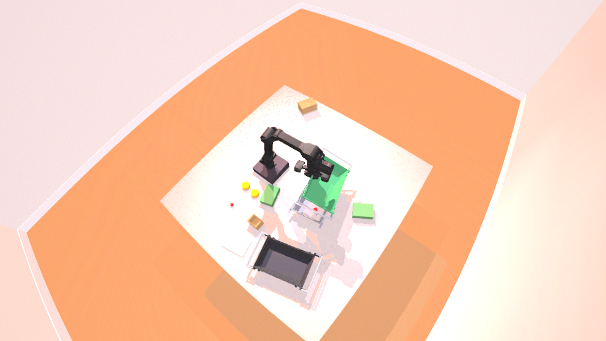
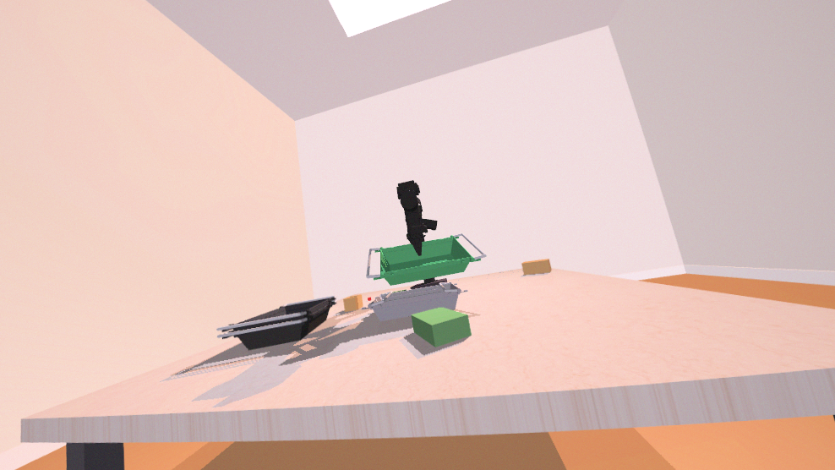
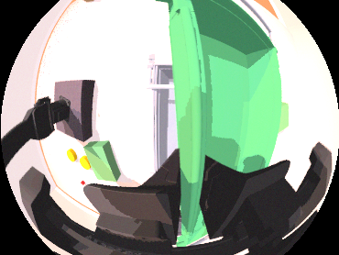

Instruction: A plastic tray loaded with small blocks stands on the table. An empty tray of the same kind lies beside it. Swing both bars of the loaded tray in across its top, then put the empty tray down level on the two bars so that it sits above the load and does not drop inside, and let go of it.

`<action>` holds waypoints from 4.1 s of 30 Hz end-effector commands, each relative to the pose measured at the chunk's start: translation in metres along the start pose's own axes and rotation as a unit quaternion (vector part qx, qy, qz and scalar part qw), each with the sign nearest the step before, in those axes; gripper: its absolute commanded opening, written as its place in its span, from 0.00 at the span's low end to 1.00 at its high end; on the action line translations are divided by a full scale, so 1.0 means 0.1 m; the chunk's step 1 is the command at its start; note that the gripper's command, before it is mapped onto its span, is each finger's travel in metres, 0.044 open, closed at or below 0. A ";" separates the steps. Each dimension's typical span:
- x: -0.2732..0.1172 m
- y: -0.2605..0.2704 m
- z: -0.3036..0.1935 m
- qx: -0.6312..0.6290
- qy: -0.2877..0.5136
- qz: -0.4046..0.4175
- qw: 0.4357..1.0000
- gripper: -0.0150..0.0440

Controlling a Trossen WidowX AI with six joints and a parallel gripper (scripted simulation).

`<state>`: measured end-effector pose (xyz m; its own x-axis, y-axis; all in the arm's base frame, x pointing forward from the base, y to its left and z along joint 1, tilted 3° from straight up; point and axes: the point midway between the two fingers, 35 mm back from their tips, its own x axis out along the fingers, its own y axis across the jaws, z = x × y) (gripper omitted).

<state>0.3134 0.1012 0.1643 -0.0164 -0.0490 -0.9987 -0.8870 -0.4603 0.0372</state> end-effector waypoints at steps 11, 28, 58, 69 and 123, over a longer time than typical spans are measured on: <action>-0.05 0.08 -0.36 0.052 0.004 -0.011 0.999 0.25; -0.05 0.08 -0.36 0.052 0.004 -0.011 0.999 0.25; -0.02 0.08 -0.36 0.052 0.004 -0.011 0.999 0.25; 0.13 0.08 -0.36 0.052 0.004 -0.011 0.999 0.25; 0.60 0.27 -0.34 0.052 0.004 -0.010 0.999 0.25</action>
<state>0.3076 0.0580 0.1097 0.0161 -0.0417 -0.9990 -0.9312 -0.3644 0.0002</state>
